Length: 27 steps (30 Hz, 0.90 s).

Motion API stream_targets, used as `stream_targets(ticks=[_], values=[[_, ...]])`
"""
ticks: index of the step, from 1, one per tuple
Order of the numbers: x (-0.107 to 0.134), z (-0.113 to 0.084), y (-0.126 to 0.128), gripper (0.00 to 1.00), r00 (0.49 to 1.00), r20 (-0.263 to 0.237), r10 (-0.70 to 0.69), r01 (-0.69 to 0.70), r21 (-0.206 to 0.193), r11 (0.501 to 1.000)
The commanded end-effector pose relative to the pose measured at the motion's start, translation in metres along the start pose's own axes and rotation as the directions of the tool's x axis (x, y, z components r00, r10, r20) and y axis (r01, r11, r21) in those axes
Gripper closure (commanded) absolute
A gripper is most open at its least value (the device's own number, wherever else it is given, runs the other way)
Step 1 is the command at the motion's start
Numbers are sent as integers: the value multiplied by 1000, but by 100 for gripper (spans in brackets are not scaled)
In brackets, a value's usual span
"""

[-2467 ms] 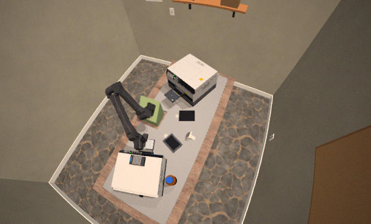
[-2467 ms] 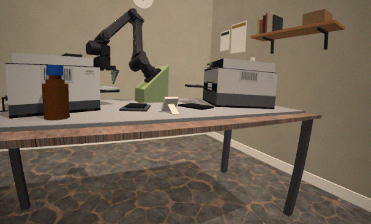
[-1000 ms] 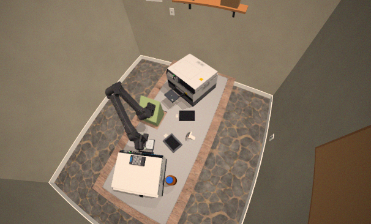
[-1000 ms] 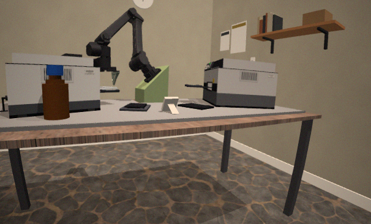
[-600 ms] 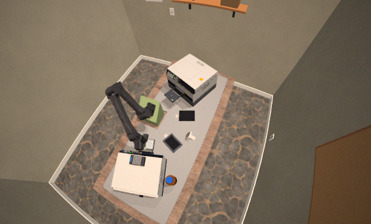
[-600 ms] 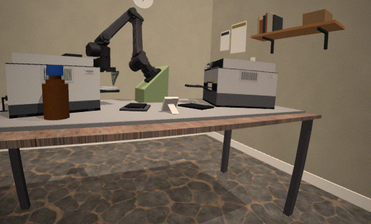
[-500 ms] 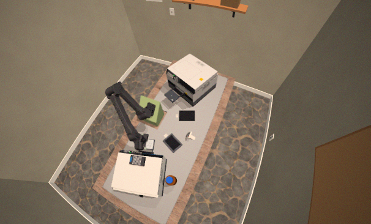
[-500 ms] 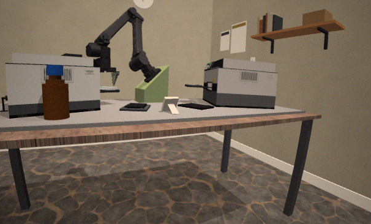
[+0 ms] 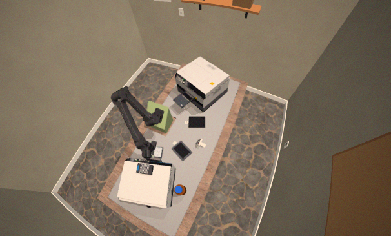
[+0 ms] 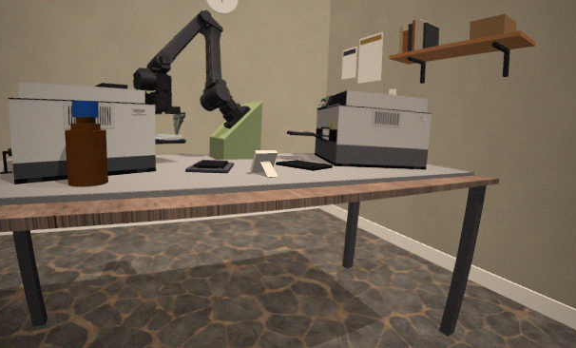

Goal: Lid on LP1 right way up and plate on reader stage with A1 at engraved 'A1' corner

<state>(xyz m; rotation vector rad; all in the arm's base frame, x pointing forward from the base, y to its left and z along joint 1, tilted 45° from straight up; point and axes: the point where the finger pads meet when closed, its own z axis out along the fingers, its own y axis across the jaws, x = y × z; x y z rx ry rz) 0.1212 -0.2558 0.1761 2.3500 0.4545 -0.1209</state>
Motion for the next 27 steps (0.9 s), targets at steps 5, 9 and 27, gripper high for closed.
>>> stream_targets(ticks=[5,9,27], values=[[-1,2,5,0,1000,-1,-5,5,-10,1000],[-1,5,3,0,1000,2,-5,5,-5,1000],[-1,12,3,0,1000,1,-4,4,-6,1000]])
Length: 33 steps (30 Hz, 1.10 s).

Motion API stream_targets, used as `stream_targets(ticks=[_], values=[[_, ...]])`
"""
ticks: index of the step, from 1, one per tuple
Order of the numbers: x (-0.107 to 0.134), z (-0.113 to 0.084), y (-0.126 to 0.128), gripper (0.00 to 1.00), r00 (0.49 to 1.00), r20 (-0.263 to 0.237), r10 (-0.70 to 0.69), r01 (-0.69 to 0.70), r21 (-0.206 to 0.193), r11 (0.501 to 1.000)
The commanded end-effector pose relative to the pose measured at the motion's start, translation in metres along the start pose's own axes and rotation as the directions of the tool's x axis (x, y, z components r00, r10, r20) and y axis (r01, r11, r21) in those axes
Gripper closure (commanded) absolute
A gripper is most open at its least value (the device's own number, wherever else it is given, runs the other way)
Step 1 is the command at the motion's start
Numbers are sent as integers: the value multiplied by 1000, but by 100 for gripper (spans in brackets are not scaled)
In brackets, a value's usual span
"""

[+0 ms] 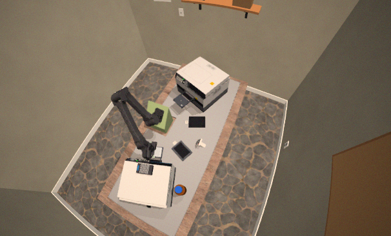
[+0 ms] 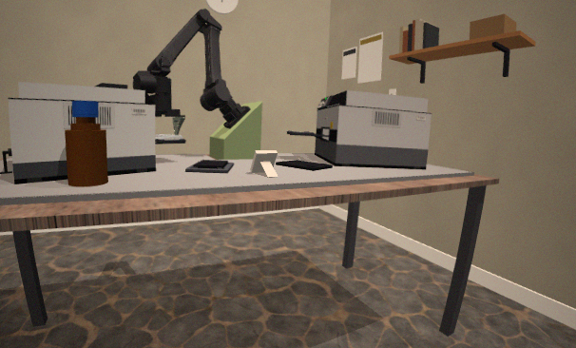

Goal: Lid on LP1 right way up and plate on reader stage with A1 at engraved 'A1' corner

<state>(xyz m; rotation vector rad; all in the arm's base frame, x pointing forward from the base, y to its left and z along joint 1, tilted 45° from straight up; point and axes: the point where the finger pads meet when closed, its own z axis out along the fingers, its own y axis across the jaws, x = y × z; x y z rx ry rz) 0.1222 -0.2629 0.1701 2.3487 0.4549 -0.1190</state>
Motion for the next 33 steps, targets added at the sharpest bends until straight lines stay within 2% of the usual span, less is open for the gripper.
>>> stream_targets(ticks=[1,8,14,15,33], values=[[-1,3,2,0,1000,2,-4,4,-4,1000],[-1,5,2,0,1000,1,-6,6,-4,1000],[-2,7,-4,0,1000,13,7,-7,23,1000],[-2,7,-4,14,1000,13,7,-7,23,1000],[-2,7,-4,14,1000,13,7,-7,23,1000]])
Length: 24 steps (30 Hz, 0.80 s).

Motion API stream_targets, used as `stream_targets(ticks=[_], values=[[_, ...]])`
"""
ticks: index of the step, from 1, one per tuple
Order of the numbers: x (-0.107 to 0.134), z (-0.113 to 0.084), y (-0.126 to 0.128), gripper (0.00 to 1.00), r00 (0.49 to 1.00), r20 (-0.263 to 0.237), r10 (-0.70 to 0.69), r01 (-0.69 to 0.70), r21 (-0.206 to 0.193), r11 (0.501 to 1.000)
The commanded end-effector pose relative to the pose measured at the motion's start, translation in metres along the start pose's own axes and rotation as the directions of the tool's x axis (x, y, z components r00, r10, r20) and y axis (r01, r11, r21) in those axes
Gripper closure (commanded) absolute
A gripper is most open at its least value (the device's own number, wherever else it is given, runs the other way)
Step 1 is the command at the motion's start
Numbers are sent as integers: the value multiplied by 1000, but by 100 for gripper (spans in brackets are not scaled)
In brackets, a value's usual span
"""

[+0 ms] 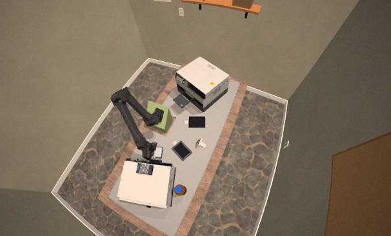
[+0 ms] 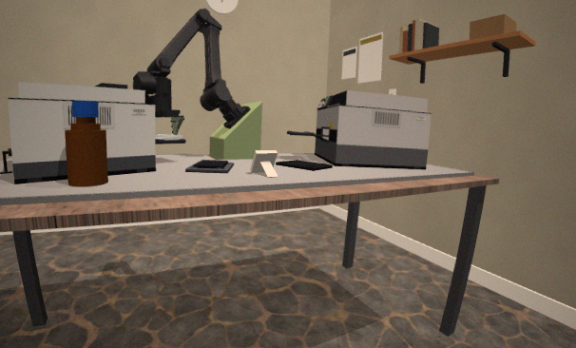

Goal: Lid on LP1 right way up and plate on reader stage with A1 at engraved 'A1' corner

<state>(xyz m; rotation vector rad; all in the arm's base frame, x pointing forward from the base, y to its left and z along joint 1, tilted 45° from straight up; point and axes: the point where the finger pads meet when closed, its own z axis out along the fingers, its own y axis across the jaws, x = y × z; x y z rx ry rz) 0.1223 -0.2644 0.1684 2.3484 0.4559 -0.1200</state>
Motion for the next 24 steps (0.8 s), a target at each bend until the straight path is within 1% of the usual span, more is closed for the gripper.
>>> stream_targets(ticks=[1,5,7,9,14,17,21,24], values=[[-3,4,-4,14,1000,13,8,-8,23,1000],[-3,4,-4,14,1000,13,8,-8,23,1000],[-2,1,-6,14,1000,11,4,-4,20,1000],[-2,1,-6,14,1000,11,4,-4,20,1000],[3,-5,-4,14,1000,-11,3,-3,4,1000],[2,-6,-4,14,1000,-11,5,-5,2,1000],[1,-14,6,14,1000,-6,12,-12,-14,1000],[1,-12,9,14,1000,-9,16,-16,-16,1000]])
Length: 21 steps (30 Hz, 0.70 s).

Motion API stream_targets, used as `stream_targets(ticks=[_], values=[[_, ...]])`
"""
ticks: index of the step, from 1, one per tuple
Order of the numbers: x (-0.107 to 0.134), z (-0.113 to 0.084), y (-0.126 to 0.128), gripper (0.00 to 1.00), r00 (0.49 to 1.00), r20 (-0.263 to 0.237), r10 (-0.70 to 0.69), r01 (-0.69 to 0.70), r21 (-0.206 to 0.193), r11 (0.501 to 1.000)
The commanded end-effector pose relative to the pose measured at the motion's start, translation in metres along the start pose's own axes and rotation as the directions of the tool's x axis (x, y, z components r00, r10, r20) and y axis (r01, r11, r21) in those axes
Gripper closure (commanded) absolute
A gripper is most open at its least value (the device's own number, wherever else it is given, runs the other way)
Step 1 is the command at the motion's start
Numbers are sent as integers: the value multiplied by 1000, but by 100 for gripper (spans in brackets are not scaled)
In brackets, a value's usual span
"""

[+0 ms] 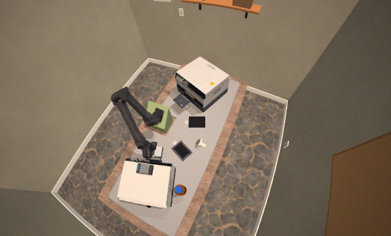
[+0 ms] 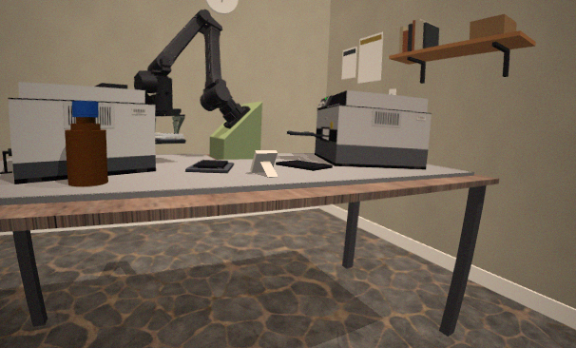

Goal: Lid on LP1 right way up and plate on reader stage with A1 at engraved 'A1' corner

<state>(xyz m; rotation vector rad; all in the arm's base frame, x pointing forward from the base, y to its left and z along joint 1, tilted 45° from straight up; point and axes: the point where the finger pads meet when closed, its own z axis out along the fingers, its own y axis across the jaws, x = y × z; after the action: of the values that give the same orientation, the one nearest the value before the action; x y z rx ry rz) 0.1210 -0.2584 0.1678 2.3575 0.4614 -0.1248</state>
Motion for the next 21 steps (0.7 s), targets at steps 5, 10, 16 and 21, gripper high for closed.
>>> stream_targets(ticks=[5,10,16,21], values=[[-2,-7,17,14,1000,-2,24,-24,-30,999],[-2,-9,23,14,1000,-5,30,-30,-46,999],[1,-12,23,14,1000,-9,17,-17,-44,999],[0,-15,22,14,1000,-9,21,-22,-41,999]])
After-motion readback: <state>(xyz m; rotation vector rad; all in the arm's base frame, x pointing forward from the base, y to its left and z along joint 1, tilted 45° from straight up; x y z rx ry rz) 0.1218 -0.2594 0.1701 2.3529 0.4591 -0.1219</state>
